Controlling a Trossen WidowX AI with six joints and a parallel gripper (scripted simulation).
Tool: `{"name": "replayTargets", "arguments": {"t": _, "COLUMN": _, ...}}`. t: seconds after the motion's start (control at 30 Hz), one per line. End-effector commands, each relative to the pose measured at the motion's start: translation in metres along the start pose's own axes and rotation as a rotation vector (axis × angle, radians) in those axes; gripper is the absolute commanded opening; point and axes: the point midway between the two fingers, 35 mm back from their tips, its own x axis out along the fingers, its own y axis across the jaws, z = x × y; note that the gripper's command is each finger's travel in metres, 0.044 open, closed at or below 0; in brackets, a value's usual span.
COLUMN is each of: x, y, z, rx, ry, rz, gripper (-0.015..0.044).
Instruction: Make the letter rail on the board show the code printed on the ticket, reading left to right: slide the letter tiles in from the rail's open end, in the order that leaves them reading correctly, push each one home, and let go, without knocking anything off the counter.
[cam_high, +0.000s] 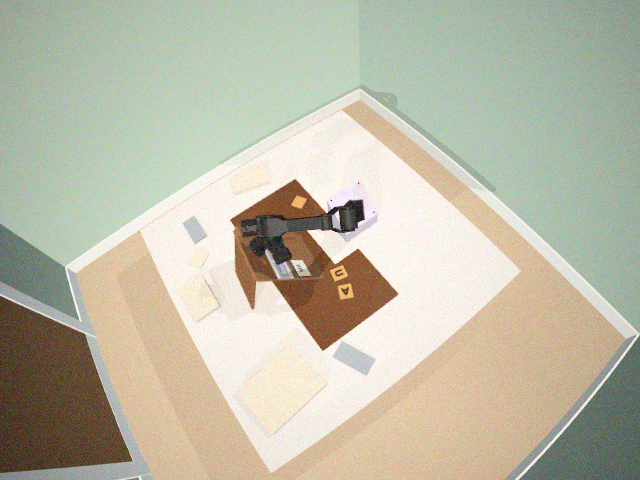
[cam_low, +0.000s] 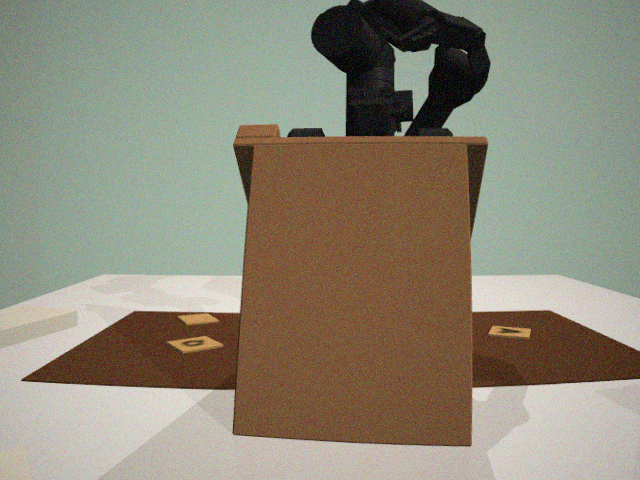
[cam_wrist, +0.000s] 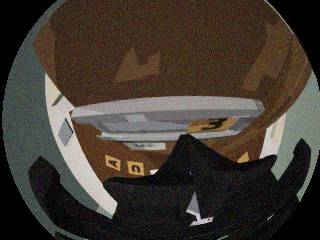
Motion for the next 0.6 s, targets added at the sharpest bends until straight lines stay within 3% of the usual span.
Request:
{"name": "replayTargets", "arguments": {"t": 0.0, "x": 0.0037, "y": -0.0002, "z": 0.0017, "rx": 0.005, "ry": 0.003, "rz": 0.003, "gripper": 0.0}}
{"name": "replayTargets", "arguments": {"t": 0.57, "x": 0.0103, "y": 0.0003, "z": 0.0069, "rx": 0.005, "ry": 0.003, "rz": 0.003, "gripper": 0.0}}
